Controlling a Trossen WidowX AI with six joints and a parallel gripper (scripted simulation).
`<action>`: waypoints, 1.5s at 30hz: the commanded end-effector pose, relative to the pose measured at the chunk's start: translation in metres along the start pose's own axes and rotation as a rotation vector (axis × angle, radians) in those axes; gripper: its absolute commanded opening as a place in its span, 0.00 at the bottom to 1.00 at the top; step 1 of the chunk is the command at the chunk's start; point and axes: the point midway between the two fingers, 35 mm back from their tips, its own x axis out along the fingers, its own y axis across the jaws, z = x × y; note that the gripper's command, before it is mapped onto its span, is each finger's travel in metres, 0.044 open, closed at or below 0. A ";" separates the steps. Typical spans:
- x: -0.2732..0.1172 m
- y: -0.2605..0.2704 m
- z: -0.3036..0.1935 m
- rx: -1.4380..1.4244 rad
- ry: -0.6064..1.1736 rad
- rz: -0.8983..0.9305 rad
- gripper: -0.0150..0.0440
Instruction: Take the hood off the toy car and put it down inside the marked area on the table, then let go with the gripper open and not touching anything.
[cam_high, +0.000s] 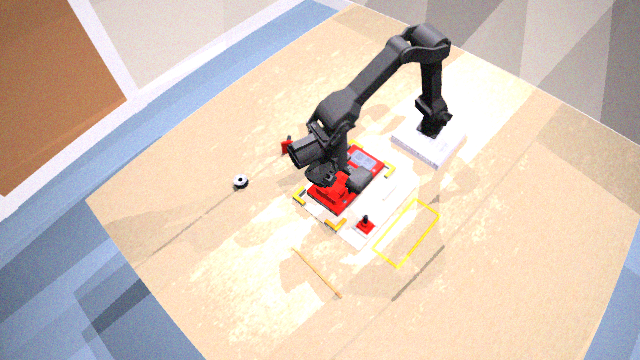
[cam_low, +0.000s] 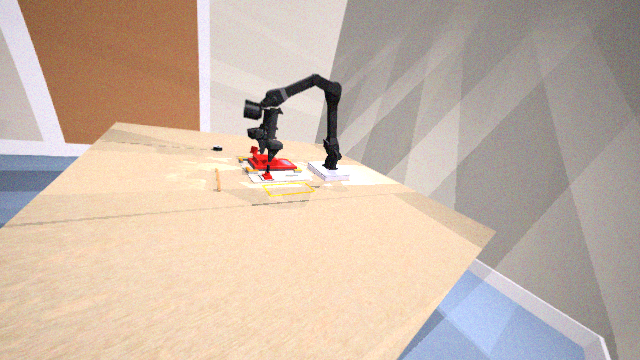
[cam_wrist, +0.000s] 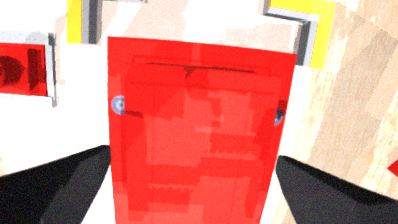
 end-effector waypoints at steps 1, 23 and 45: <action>0.003 0.000 -0.001 0.006 0.004 -0.003 1.00; 0.007 0.000 0.000 0.000 0.000 0.000 0.78; -0.002 0.000 0.000 0.000 0.000 0.000 0.25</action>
